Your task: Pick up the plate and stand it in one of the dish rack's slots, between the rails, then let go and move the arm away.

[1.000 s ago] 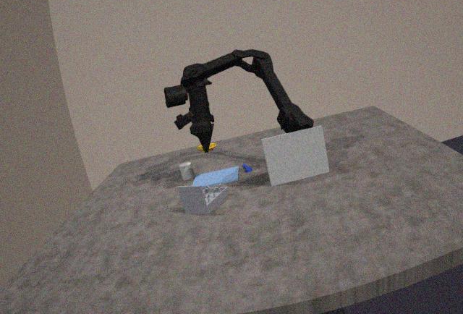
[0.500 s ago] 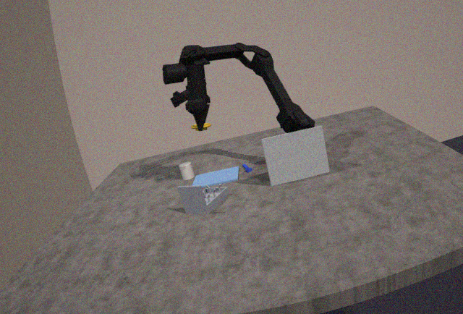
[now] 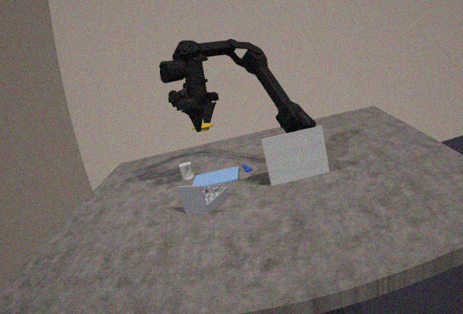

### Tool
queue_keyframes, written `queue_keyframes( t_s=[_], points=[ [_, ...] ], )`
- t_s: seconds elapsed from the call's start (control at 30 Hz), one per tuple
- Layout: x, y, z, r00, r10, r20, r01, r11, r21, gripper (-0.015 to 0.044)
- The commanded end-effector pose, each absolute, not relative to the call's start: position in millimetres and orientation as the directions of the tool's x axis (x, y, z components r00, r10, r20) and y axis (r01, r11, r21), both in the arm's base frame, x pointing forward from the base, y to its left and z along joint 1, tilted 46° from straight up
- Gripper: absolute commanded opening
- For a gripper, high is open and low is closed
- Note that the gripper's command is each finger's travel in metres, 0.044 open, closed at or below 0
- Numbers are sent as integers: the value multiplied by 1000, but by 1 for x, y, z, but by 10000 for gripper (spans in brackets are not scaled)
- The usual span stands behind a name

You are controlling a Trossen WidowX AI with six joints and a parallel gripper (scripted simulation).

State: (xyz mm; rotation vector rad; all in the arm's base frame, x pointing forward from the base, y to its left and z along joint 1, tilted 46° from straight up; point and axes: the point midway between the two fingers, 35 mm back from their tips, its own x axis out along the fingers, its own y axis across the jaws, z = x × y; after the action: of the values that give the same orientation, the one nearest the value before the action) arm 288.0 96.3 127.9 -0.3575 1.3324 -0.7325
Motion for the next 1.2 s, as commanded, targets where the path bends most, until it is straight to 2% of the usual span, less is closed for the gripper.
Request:
queue_keyframes(
  t_s=[0.0,0.33,0.73,1.17],
  points=[
    [276,117,104,25,-675,-737,399,683,-612,0],
    [270,122,95,5,-674,-739,435,667,-605,0],
    [267,101,66,-133,-529,-838,247,802,-544,0],
    [265,84,39,-221,-323,-920,58,937,-343,0]
  ],
)
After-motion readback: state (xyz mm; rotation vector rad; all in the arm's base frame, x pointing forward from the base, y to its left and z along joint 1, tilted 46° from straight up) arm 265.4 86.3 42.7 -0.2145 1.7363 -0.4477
